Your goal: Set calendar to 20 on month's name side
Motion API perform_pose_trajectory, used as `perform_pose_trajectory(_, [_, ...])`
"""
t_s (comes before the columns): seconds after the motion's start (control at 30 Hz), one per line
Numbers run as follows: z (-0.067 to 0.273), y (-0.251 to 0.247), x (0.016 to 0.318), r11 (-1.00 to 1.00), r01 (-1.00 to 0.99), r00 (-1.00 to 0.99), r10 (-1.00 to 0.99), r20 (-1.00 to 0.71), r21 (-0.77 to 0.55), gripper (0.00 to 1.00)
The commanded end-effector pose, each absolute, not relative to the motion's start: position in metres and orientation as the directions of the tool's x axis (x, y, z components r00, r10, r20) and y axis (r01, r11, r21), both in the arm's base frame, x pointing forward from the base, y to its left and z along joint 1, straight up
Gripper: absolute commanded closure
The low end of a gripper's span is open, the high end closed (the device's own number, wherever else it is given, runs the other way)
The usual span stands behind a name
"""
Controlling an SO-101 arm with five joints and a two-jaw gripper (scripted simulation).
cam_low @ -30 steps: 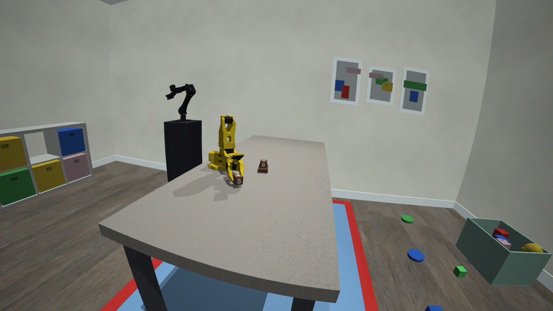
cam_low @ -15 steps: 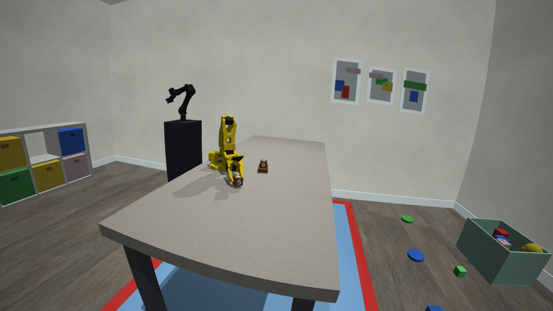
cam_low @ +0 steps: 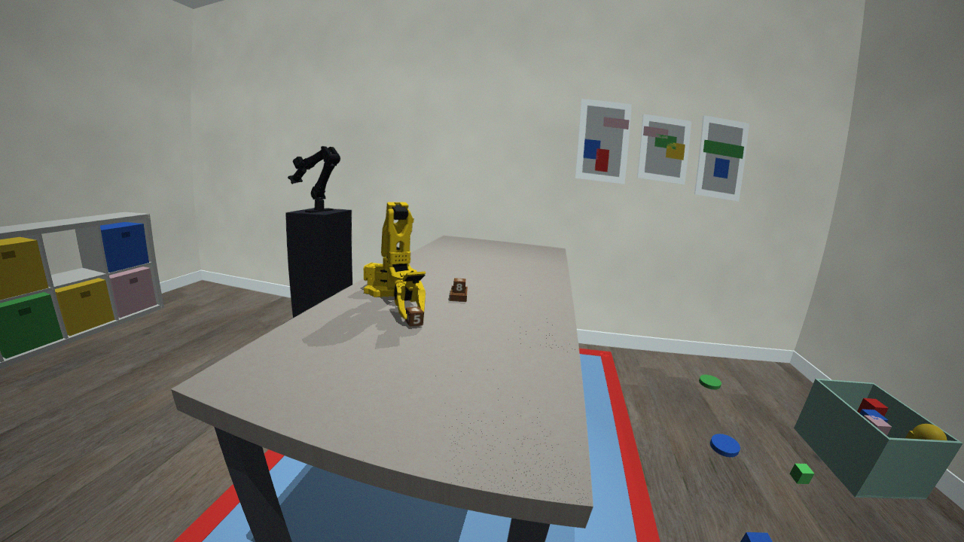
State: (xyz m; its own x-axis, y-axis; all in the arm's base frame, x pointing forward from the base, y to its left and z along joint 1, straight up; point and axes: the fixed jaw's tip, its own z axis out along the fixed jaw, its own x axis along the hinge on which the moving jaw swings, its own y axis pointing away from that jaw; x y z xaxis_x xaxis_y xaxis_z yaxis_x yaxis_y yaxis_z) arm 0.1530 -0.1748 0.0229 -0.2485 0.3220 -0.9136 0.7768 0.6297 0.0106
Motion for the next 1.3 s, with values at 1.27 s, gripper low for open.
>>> perform_pose_trajectory(1.27, [0.0252, -0.1785, 0.1594, 0.640, 0.768, -0.222, 0.274, -0.936, 0.005, 1.00])
